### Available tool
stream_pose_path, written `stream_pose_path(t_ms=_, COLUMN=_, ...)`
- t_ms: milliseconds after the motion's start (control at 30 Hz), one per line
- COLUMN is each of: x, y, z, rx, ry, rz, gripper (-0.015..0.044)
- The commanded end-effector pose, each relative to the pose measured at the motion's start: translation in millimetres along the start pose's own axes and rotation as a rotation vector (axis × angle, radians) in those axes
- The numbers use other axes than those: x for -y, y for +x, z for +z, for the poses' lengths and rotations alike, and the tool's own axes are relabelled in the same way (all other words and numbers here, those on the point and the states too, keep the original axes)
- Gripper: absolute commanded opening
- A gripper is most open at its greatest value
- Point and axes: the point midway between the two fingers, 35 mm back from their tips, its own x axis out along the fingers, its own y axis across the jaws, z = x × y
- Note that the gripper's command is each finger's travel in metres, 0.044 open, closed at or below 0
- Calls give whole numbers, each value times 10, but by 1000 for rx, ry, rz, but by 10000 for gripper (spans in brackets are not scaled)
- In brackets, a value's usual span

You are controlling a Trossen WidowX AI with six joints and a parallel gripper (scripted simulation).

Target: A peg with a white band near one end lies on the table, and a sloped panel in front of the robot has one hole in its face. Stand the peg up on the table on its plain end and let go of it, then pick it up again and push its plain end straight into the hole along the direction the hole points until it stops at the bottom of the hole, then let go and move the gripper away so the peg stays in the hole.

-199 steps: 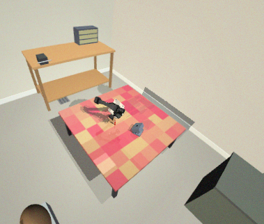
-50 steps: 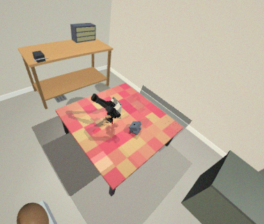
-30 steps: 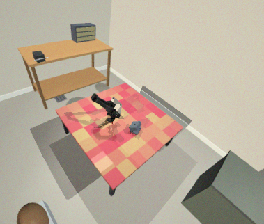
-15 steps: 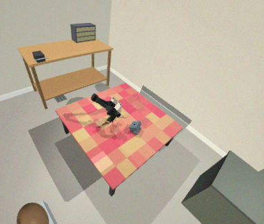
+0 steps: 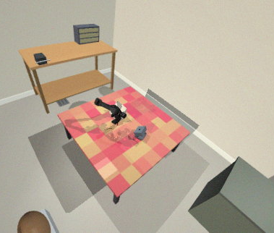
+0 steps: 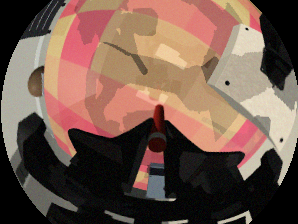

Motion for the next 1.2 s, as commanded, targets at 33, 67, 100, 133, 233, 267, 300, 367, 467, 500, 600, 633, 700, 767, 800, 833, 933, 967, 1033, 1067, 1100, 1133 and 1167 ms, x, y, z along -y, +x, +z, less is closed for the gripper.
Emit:
stream_pose_path(t_ms=33, x=5, y=-169, z=-10, rx=-9, ry=-2, rz=-6, gripper=0)
stream_pose_path(t_ms=67, x=5, y=-197, z=-6, rx=-10, ry=-3, rz=-7, gripper=0)
stream_pose_path(t_ms=100, x=5, y=-214, z=-3, rx=-10, ry=-4, rz=-7, gripper=0)
stream_pose_path(t_ms=133, x=6, y=-215, z=-7, rx=-12, ry=-5, rz=-7, gripper=0)
stream_pose_path(t_ms=233, x=15, y=-221, z=-48, rx=-23, ry=-16, rz=-6, gripper=0)
stream_pose_path(t_ms=267, x=21, y=-224, z=-70, rx=-29, ry=-22, rz=-6, gripper=0)
stream_pose_path(t_ms=300, x=27, y=-228, z=-96, rx=-36, ry=-29, rz=-5, gripper=0)
stream_pose_path(t_ms=367, x=40, y=-237, z=-151, rx=-51, ry=-43, rz=-4, gripper=0)
stream_pose_path(t_ms=467, x=61, y=-251, z=-233, rx=-73, ry=-65, rz=-1, gripper=0)
stream_pose_path(t_ms=500, x=68, y=-256, z=-261, rx=-80, ry=-73, rz=0, gripper=0)
stream_pose_path(t_ms=600, x=90, y=-272, z=-343, rx=-103, ry=-95, rz=3, gripper=0)
stream_pose_path(t_ms=633, x=98, y=-277, z=-370, rx=-110, ry=-102, rz=4, gripper=0)
stream_pose_path(t_ms=700, x=113, y=-289, z=-424, rx=-125, ry=-117, rz=6, gripper=0)
stream_pose_path(t_ms=767, x=129, y=-301, z=-478, rx=-140, ry=-131, rz=8, gripper=0)
stream_pose_path(t_ms=800, x=138, y=-308, z=-505, rx=-148, ry=-139, rz=10, gripper=0)
stream_pose_path(t_ms=833, x=146, y=-314, z=-532, rx=-155, ry=-146, rz=11, gripper=0)
stream_pose_path(t_ms=933, x=172, y=-334, z=-612, rx=-177, ry=-168, rz=15, gripper=0)
stream_pose_path(t_ms=967, x=180, y=-341, z=-639, rx=-185, ry=-176, rz=17, gripper=0)
stream_pose_path(t_ms=1033, x=198, y=-355, z=-692, rx=-200, ry=-190, rz=20, gripper=0)
stream_pose_path(t_ms=1067, x=207, y=-363, z=-718, rx=-207, ry=-198, rz=22, gripper=0)
stream_pose_path(t_ms=1100, x=216, y=-370, z=-745, rx=-214, ry=-205, rz=24, gripper=0)
stream_pose_path(t_ms=1133, x=226, y=-378, z=-771, rx=-222, ry=-212, rz=26, gripper=0)
stream_pose_path(t_ms=1167, x=235, y=-386, z=-797, rx=-229, ry=-220, rz=27, gripper=0)
